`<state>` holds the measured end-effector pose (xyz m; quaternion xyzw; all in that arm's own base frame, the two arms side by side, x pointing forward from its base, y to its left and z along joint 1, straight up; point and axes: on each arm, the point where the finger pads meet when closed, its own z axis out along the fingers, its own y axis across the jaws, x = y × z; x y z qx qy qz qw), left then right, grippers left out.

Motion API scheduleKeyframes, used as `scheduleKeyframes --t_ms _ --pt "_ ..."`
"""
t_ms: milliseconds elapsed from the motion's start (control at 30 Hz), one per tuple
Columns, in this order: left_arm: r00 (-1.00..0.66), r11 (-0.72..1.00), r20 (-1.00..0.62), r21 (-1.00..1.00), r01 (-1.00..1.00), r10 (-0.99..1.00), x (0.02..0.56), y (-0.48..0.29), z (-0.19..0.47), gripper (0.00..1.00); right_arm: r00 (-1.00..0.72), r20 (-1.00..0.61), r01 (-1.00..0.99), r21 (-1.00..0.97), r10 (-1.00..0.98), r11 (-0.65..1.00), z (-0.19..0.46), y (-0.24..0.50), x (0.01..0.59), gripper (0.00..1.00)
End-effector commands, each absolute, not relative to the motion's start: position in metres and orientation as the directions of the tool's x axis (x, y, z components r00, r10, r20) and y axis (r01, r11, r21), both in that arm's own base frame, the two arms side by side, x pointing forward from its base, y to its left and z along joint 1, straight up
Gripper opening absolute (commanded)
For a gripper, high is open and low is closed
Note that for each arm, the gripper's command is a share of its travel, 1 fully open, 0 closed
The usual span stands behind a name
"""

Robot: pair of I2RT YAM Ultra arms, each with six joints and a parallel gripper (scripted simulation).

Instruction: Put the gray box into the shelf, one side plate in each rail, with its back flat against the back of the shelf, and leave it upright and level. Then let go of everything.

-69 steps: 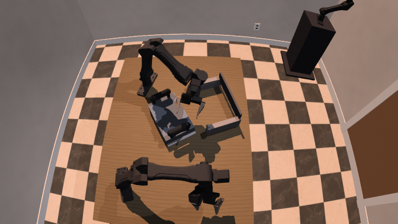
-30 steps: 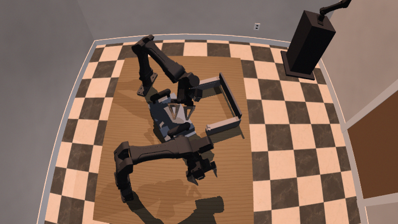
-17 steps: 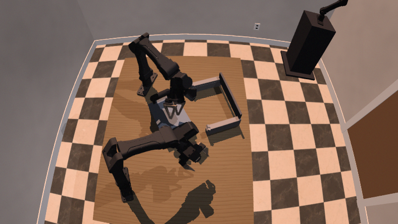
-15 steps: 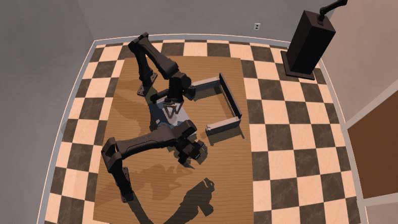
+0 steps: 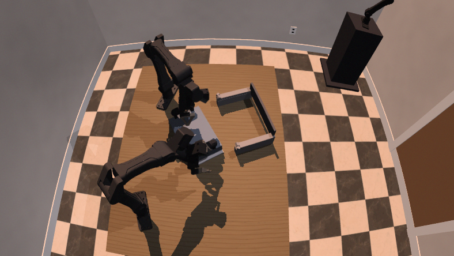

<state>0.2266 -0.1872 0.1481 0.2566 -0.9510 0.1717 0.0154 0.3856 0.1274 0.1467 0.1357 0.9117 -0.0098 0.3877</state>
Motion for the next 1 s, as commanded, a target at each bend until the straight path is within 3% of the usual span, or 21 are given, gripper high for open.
scheduleKeyframes --t_ms 0,700,967 --pt "-0.817 0.782 0.082 -0.253 -0.570 -0.570 0.217 -0.171 0.170 1.00 -0.627 -0.758 0.141 0.114 0.178 0.983 0.166 0.141 0.391 1.00" --pt "-0.670 0.671 -0.031 -0.029 -0.741 -0.742 0.171 -0.115 0.182 1.00 -0.581 -0.802 -0.250 0.010 -0.142 0.968 0.160 0.204 0.341 1.00" --pt "-0.682 0.682 -0.019 -0.045 -0.730 -0.731 0.174 -0.120 0.159 1.00 -0.561 -0.822 -0.230 0.042 -0.097 0.972 0.179 0.208 0.344 1.00"
